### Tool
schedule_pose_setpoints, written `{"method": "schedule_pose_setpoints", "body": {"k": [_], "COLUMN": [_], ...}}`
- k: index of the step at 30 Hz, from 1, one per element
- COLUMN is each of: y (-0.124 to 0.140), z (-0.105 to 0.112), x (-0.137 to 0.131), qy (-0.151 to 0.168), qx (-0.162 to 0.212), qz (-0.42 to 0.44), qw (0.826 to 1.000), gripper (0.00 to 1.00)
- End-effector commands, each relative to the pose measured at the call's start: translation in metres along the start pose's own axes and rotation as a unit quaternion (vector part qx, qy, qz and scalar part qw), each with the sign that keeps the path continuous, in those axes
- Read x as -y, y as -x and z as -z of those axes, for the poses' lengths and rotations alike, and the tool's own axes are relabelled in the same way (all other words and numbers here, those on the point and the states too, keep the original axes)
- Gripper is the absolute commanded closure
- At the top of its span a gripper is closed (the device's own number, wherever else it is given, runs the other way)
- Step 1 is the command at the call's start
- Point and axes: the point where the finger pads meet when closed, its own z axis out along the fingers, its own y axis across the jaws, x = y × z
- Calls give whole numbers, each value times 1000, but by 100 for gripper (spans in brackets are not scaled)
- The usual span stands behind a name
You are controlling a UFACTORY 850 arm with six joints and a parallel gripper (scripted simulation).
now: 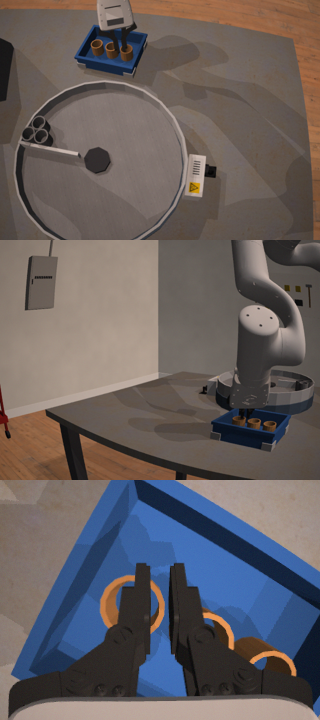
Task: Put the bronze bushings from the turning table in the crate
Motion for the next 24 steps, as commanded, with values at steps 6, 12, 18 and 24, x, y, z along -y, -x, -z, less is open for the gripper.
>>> {"method": "schedule_pose_setpoints", "body": {"k": [6, 12, 18, 24], "y": [-4, -16, -34, -44], "z": [6, 19, 41, 52], "x": [1, 1, 1, 1], "qy": [0, 0, 0, 0], "qx": [0, 0, 0, 0], "qz": [-1, -1, -1, -1], "qw": [1000, 1000, 1000, 1000], "gripper": [89, 89, 89, 89]}}
